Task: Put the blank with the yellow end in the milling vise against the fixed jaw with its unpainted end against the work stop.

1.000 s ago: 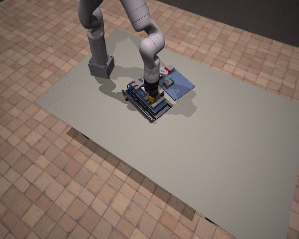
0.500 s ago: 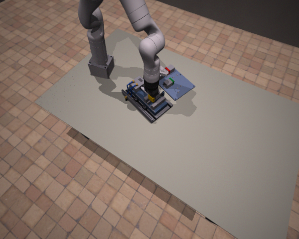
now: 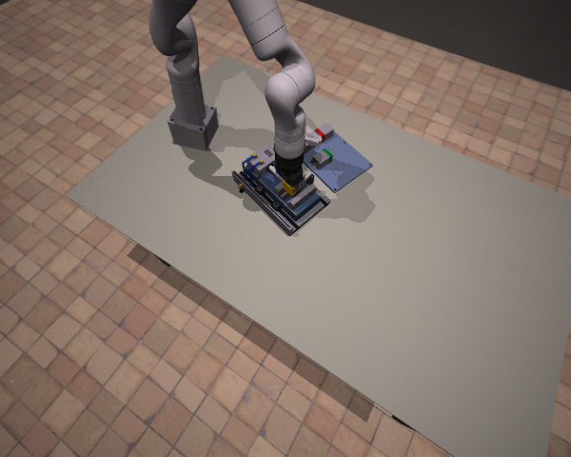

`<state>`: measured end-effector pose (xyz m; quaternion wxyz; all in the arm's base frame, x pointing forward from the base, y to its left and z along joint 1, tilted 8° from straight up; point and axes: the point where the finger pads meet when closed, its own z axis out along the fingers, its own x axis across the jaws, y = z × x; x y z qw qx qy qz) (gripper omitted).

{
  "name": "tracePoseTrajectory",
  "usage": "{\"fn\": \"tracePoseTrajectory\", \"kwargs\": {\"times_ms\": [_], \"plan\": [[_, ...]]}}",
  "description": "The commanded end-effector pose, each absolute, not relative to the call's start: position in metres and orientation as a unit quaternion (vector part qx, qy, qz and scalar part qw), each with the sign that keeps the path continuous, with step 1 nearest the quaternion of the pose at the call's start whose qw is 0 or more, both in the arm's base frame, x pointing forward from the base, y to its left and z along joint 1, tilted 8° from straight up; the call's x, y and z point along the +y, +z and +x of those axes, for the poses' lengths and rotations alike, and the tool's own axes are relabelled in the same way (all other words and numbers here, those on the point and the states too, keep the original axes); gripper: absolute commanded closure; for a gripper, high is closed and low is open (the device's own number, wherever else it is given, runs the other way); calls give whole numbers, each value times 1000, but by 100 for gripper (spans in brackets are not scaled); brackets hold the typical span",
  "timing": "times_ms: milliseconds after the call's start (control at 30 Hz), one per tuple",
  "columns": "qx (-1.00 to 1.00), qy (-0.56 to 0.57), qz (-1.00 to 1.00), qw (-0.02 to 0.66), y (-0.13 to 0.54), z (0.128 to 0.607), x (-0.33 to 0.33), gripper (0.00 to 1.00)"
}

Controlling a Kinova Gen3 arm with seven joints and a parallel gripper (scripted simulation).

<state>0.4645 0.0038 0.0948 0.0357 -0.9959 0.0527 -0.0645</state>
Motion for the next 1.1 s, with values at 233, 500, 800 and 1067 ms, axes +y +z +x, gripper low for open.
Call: {"fn": "tracePoseTrajectory", "kwargs": {"times_ms": [233, 500, 800, 1067], "plan": [[56, -65, -996, 36, 95, 465, 4, 100], [59, -65, -995, 36, 94, 465, 4, 100], [56, -65, -996, 36, 95, 465, 4, 100], [59, -65, -995, 36, 94, 465, 4, 100]]}}
